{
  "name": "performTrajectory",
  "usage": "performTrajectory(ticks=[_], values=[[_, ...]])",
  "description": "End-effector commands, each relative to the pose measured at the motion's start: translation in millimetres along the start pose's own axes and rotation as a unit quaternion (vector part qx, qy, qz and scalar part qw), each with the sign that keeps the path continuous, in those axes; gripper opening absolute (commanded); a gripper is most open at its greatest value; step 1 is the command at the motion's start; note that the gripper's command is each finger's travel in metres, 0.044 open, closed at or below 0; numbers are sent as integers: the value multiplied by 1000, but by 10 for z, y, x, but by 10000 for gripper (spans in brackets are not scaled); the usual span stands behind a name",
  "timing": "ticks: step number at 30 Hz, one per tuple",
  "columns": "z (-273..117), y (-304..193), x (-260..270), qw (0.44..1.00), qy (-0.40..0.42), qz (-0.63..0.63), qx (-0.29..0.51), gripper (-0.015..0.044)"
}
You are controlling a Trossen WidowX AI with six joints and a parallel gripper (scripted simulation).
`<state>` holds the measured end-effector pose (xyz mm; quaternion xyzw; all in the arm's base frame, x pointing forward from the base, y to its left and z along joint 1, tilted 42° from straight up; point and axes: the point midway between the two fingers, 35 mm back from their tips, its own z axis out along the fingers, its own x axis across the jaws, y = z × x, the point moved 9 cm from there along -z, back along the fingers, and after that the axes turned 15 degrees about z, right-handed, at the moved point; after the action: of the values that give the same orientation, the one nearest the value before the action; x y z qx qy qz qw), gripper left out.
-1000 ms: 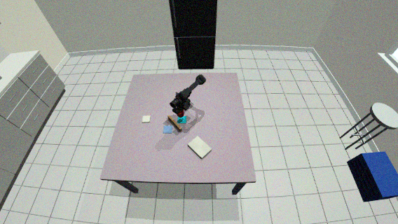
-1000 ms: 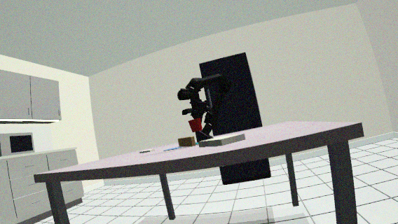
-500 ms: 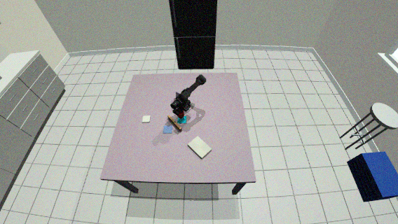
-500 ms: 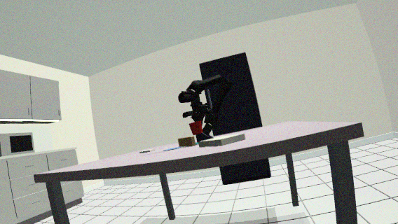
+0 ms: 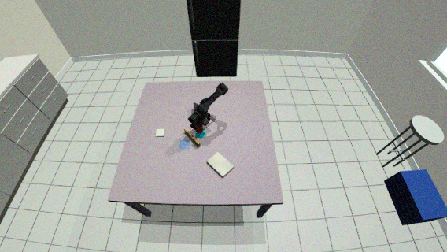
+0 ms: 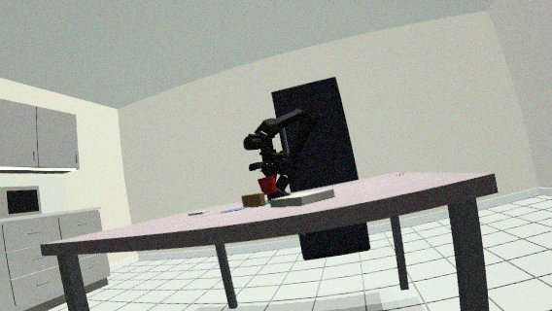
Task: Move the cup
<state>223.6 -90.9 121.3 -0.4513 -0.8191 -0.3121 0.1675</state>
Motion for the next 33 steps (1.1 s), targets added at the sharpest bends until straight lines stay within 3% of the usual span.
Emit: performTrajectory(ticks=[1,33], values=[[54,2,4,1000,0,3,-2,0],[305,-3,24,1000,1,0,0,0]])
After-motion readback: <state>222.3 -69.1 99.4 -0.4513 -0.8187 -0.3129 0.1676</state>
